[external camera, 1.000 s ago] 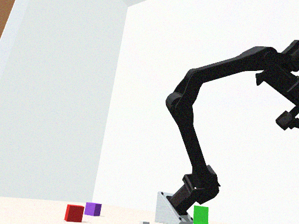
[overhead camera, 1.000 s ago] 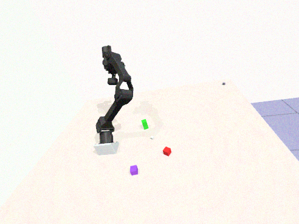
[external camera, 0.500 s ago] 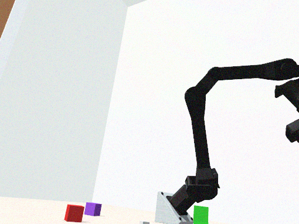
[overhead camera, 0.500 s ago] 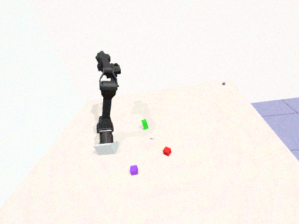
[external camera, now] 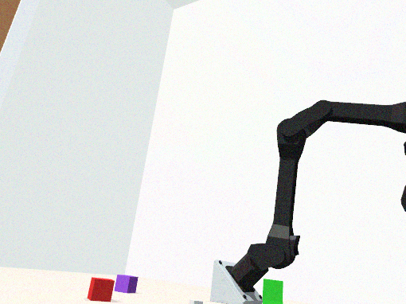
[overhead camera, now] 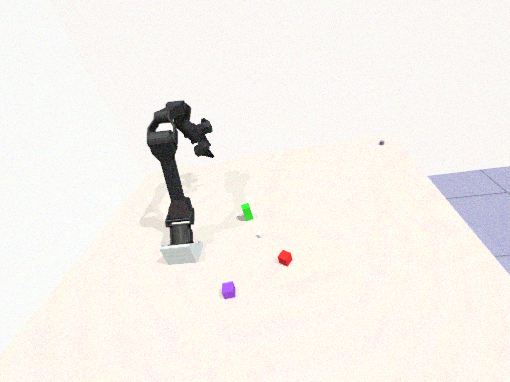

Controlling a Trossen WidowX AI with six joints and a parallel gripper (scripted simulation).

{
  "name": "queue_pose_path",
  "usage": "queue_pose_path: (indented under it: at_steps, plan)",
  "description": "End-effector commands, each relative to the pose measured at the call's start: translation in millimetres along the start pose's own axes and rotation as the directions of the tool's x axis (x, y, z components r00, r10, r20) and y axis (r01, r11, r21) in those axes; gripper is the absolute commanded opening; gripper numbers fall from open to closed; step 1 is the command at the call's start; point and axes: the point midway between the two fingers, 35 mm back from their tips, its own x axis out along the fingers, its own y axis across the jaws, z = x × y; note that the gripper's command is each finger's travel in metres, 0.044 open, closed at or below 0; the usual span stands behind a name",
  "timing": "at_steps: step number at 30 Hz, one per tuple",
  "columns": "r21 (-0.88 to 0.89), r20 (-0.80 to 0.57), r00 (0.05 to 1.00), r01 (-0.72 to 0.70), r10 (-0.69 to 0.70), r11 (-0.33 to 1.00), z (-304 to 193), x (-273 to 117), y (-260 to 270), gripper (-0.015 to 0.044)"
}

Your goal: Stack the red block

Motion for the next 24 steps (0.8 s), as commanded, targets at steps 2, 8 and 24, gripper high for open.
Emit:
queue_pose_path:
  at_steps: [2,8,24]
  plan:
    - [-0.051,0.021,0.995,0.095,-0.094,0.994,4,22,-8,0.0440]
    - [-0.098,0.040,0.974,0.224,-0.221,0.970,14,53,-23,0.0440]
    - [-0.110,0.006,0.866,0.497,-0.499,0.861,62,120,-87,0.0440]
